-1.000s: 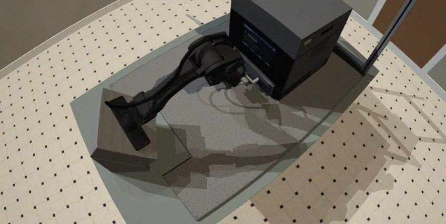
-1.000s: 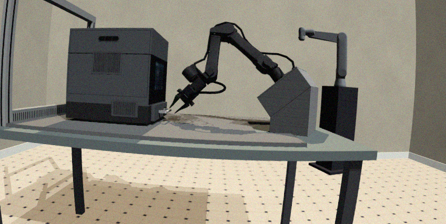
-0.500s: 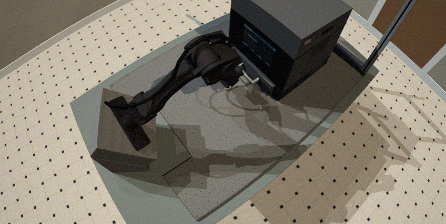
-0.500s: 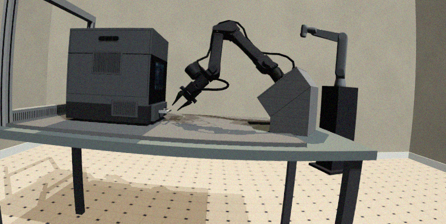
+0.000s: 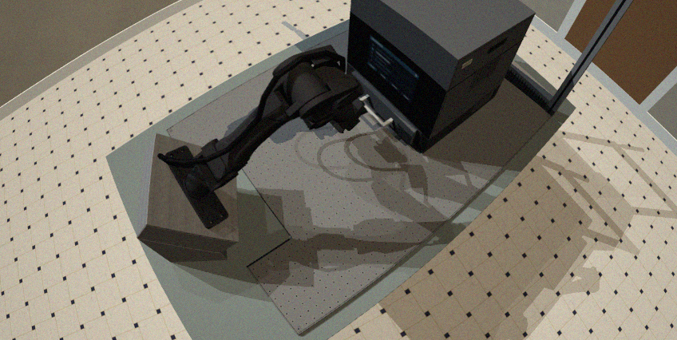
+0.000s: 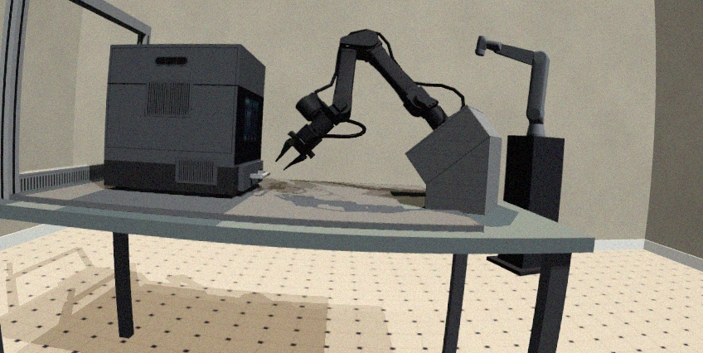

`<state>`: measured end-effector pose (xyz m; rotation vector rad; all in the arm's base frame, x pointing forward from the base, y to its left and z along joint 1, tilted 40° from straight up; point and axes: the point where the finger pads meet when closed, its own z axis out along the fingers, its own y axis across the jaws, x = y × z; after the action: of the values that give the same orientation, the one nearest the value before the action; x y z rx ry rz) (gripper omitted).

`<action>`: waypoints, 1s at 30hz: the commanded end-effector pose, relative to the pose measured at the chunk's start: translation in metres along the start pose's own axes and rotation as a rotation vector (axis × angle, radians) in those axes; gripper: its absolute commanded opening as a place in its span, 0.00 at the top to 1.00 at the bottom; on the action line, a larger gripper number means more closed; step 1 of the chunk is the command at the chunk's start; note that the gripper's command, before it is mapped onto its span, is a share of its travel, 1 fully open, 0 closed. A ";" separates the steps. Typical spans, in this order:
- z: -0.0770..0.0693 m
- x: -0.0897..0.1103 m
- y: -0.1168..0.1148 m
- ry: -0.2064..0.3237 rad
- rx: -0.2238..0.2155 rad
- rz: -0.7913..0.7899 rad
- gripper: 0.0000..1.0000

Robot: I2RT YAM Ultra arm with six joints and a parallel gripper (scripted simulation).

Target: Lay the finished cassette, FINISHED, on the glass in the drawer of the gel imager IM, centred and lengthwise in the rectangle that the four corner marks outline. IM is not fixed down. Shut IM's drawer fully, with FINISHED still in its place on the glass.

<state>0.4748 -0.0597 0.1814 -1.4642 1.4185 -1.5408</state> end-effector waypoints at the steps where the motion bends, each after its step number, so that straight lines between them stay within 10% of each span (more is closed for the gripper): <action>1: -0.010 -0.008 -0.011 -0.020 0.023 0.015 0.65; 30: -0.015 -0.005 -0.027 -0.015 0.061 0.026 0.65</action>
<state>0.4671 -0.0565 0.1852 -1.4599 1.4138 -1.5415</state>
